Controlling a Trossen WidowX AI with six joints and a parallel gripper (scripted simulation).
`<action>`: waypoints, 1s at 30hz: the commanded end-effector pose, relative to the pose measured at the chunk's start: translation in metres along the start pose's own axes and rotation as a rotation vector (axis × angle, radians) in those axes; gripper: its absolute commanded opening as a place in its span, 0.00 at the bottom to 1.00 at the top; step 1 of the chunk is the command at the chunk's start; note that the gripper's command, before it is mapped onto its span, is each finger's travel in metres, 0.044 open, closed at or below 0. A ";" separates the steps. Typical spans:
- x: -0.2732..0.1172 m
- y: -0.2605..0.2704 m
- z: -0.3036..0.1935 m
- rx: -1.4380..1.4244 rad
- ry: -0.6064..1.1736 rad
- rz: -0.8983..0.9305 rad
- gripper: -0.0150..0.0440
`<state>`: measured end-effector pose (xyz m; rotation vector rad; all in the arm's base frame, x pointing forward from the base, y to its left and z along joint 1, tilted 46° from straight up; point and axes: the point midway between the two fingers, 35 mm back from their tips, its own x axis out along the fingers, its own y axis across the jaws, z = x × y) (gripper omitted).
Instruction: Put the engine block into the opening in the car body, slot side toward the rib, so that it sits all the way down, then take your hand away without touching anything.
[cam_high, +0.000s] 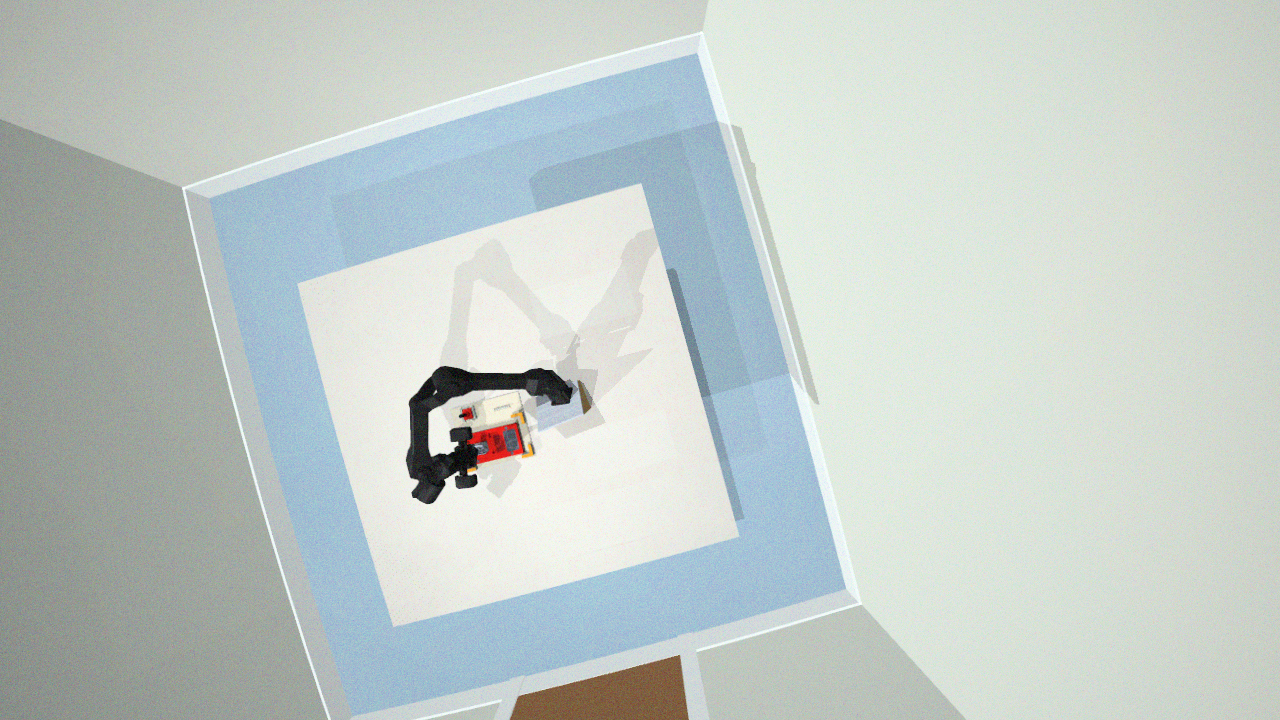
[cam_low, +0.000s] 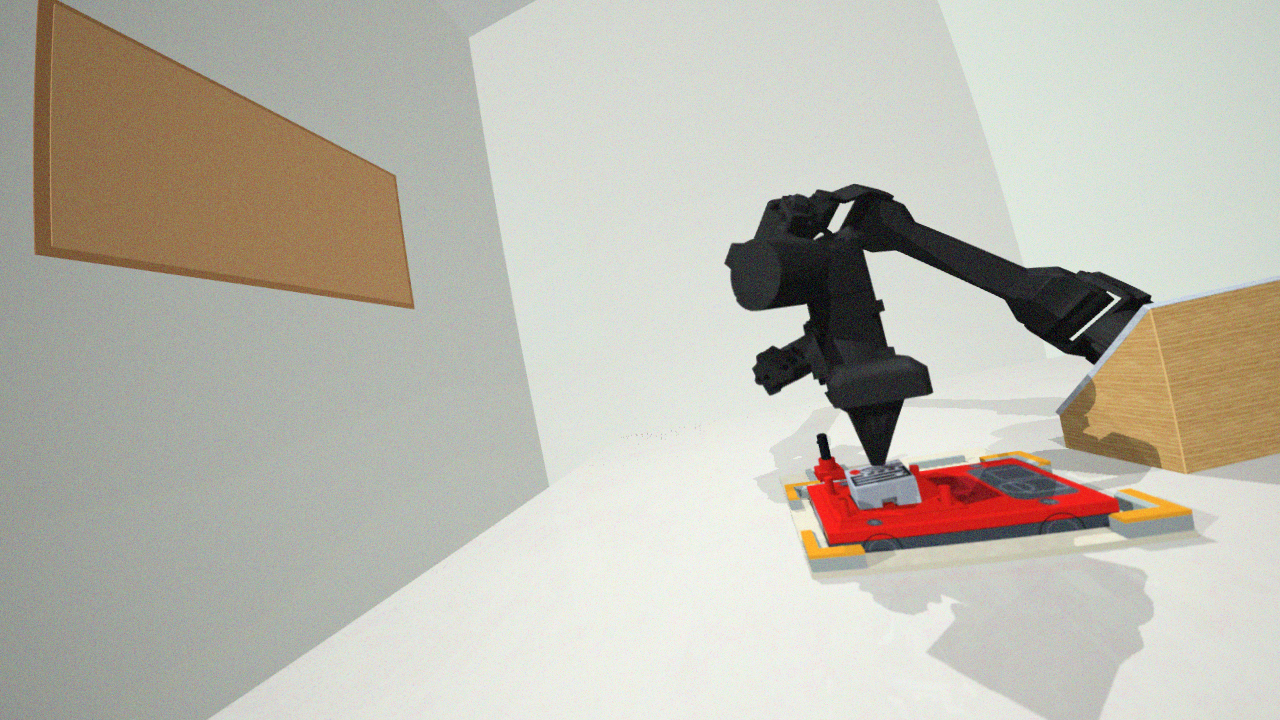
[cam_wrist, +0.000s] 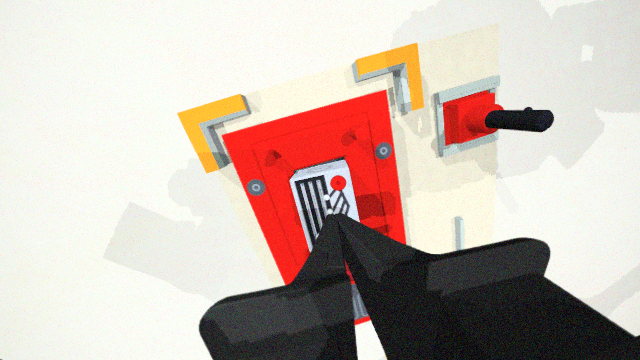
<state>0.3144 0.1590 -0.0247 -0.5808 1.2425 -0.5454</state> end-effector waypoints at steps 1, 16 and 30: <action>0.001 0.000 0.000 -0.003 -0.003 -0.001 0.25; 0.006 0.000 0.000 -0.003 -0.003 -0.001 0.25; 0.002 -0.002 0.000 -0.003 -0.003 -0.001 0.25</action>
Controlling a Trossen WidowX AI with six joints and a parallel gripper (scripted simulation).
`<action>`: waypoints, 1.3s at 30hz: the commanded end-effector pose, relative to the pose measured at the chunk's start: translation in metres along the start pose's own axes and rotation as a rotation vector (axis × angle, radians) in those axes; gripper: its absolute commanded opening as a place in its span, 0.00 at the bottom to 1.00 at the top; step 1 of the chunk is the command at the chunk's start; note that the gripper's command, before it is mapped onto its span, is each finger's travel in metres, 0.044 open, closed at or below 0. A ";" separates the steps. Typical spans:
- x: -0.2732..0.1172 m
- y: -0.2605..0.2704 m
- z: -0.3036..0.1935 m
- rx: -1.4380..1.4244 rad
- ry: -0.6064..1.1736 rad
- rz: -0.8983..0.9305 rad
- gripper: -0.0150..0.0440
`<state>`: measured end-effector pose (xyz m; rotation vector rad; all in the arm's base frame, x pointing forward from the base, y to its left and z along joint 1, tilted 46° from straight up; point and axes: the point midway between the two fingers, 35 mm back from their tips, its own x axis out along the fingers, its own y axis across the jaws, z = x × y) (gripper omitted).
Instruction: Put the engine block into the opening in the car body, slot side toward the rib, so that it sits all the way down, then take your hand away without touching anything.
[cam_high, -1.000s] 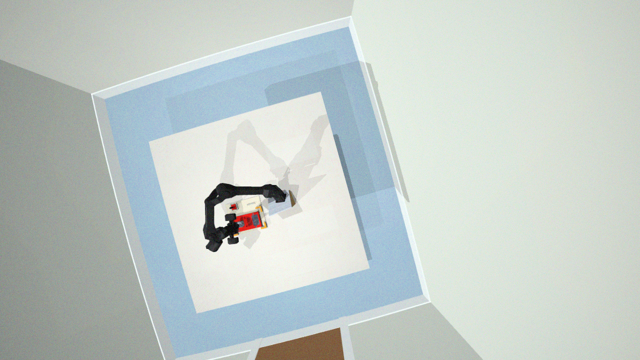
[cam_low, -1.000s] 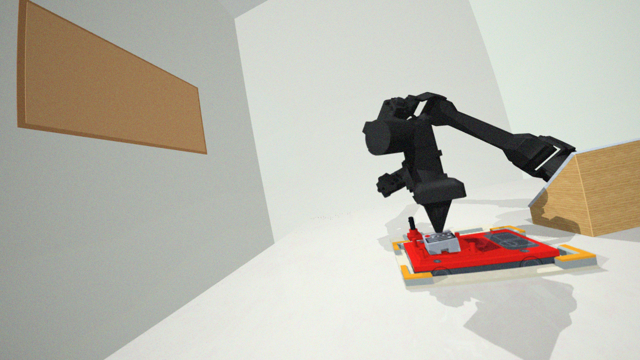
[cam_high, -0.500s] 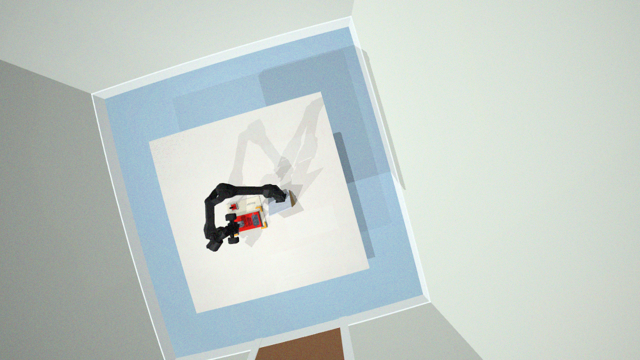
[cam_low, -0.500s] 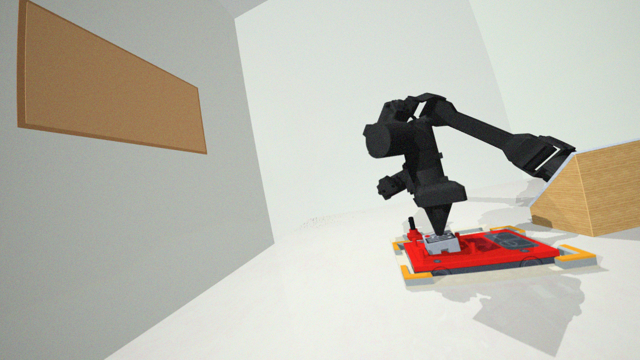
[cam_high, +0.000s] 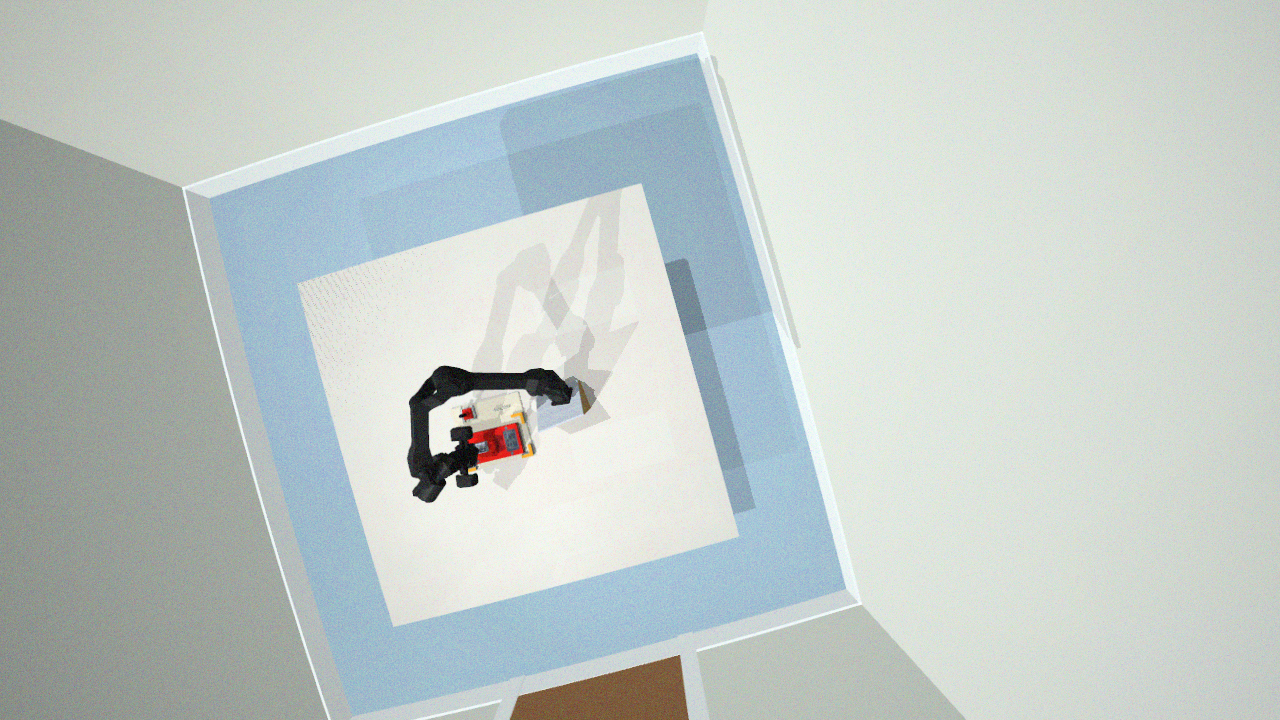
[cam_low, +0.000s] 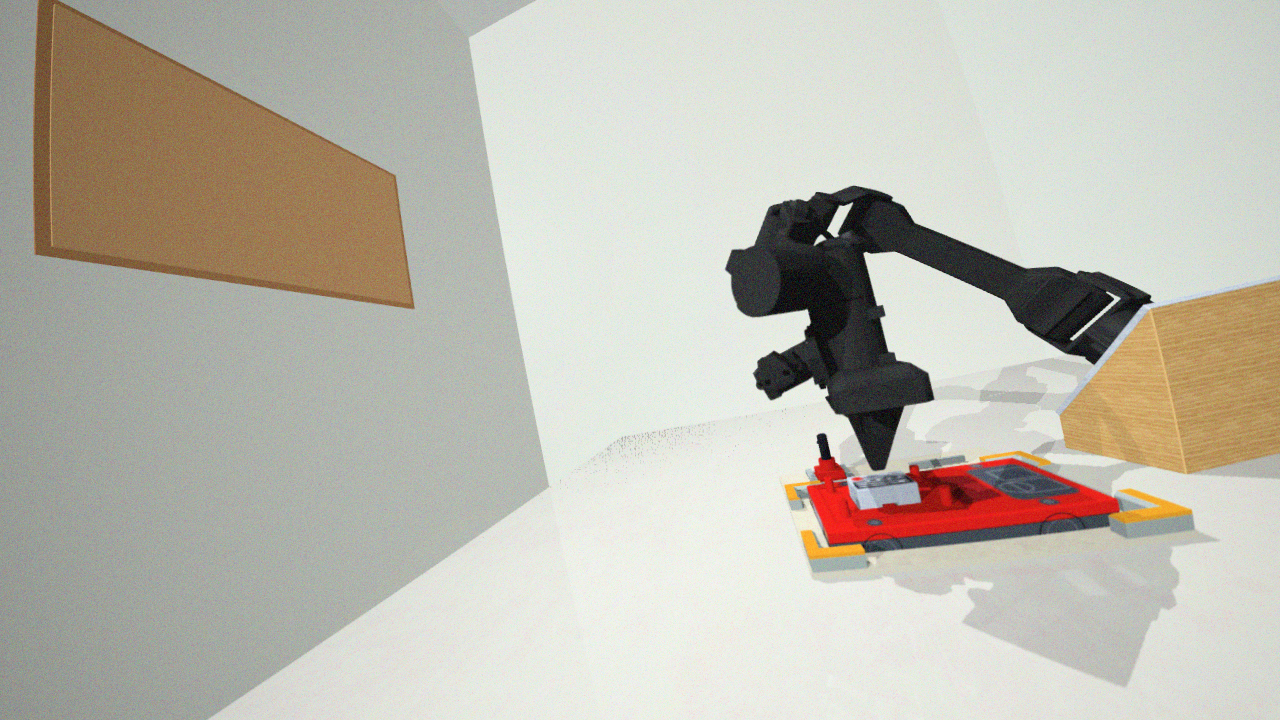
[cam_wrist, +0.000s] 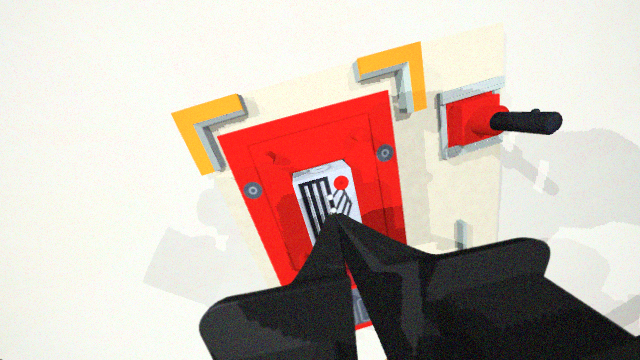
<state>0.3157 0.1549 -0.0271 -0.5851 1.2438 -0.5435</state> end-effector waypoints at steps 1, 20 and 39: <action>-0.002 0.000 0.000 0.001 -0.003 0.000 0.25; -0.002 0.000 0.000 0.001 -0.003 0.000 0.78; -0.092 0.002 0.003 -0.129 -0.001 0.003 0.78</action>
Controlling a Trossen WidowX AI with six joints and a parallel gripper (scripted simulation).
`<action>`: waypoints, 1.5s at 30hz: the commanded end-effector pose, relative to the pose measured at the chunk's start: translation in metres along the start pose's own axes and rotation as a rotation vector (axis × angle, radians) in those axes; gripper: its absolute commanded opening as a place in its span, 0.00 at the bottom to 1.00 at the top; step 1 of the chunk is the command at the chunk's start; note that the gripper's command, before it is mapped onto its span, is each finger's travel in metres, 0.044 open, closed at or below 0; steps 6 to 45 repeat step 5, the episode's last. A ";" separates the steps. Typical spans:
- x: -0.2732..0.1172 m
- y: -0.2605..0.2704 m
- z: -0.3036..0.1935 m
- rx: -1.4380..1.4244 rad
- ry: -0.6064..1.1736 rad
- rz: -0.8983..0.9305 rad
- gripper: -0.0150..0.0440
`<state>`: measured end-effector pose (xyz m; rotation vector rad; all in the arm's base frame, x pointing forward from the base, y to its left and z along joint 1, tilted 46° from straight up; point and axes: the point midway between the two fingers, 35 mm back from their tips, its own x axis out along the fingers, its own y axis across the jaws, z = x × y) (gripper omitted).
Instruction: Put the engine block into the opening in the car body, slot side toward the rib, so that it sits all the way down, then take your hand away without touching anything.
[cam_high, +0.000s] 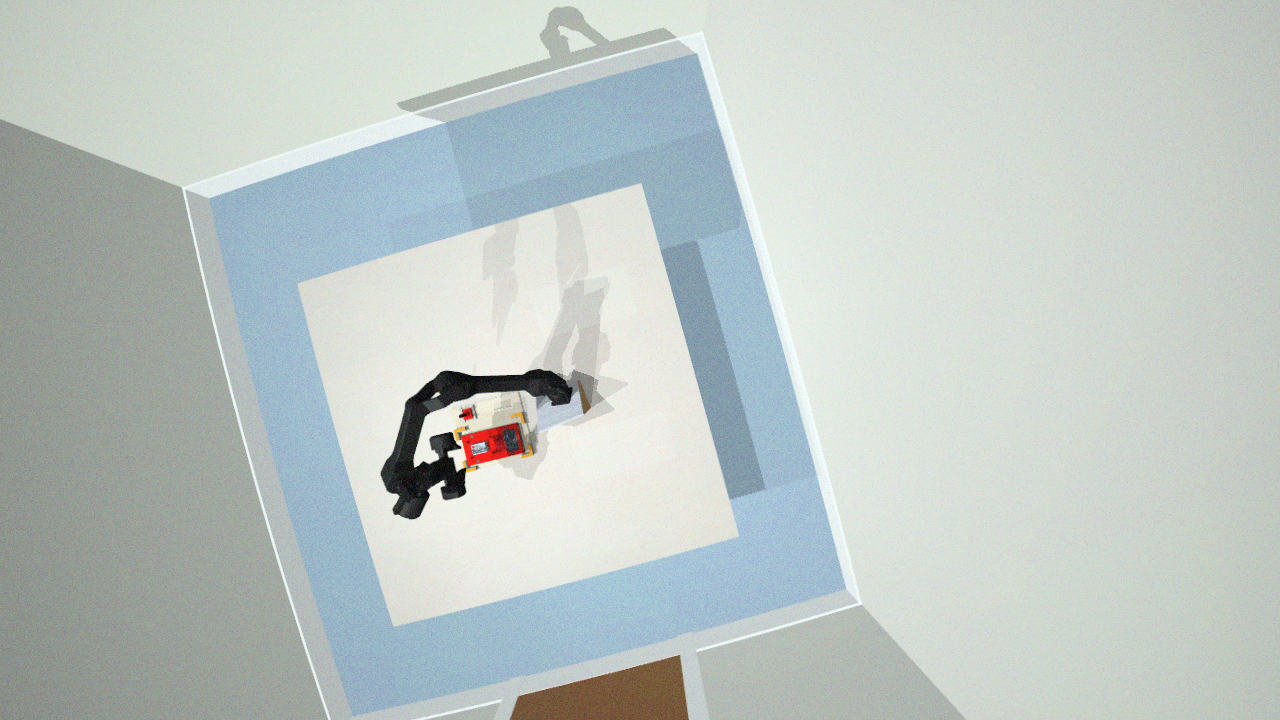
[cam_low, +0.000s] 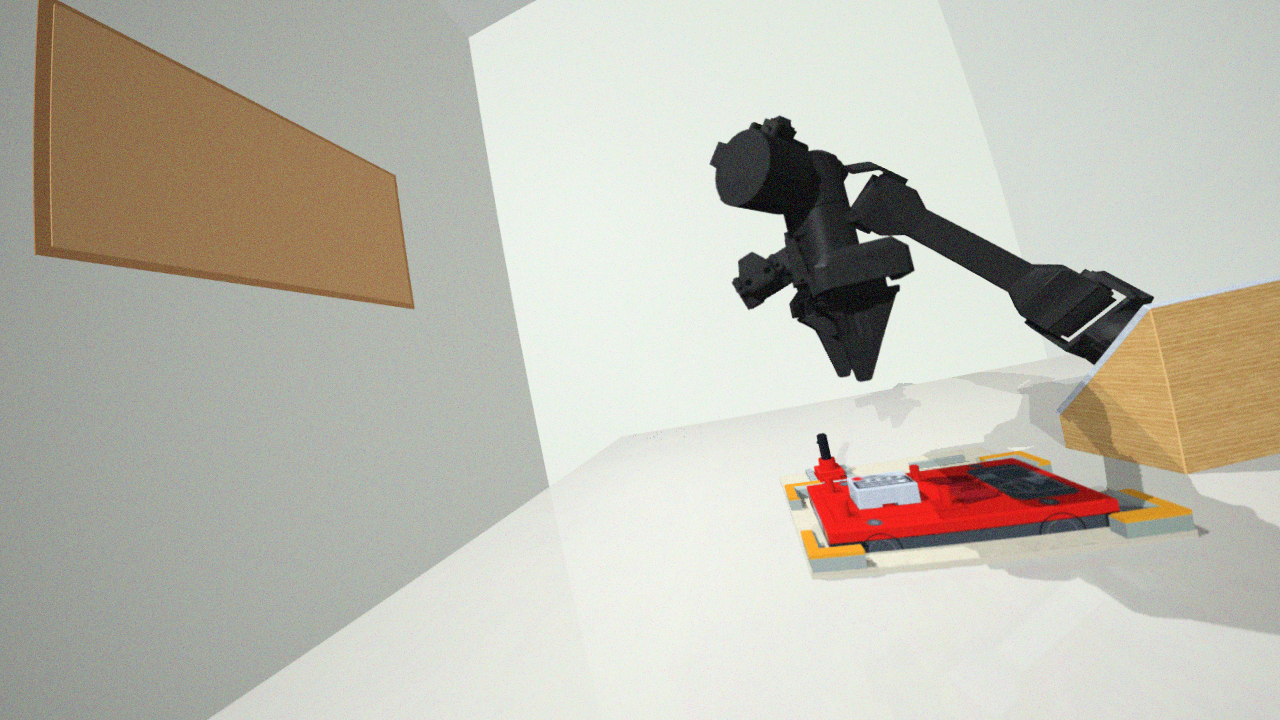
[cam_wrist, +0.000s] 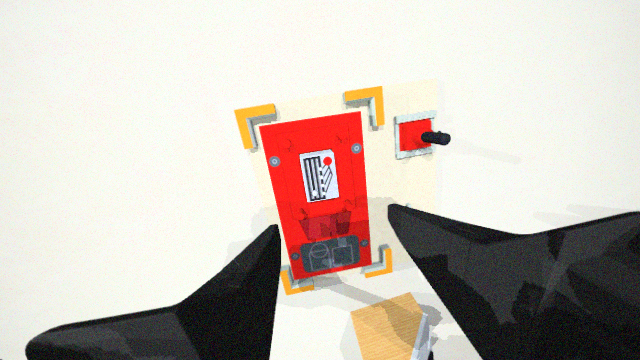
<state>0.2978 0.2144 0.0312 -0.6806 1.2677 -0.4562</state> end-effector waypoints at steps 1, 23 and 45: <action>-0.007 -0.001 0.001 -0.010 0.017 -0.007 0.78; -0.007 -0.001 0.001 -0.010 0.017 -0.007 0.96; -0.007 -0.001 0.001 -0.010 0.017 -0.007 0.96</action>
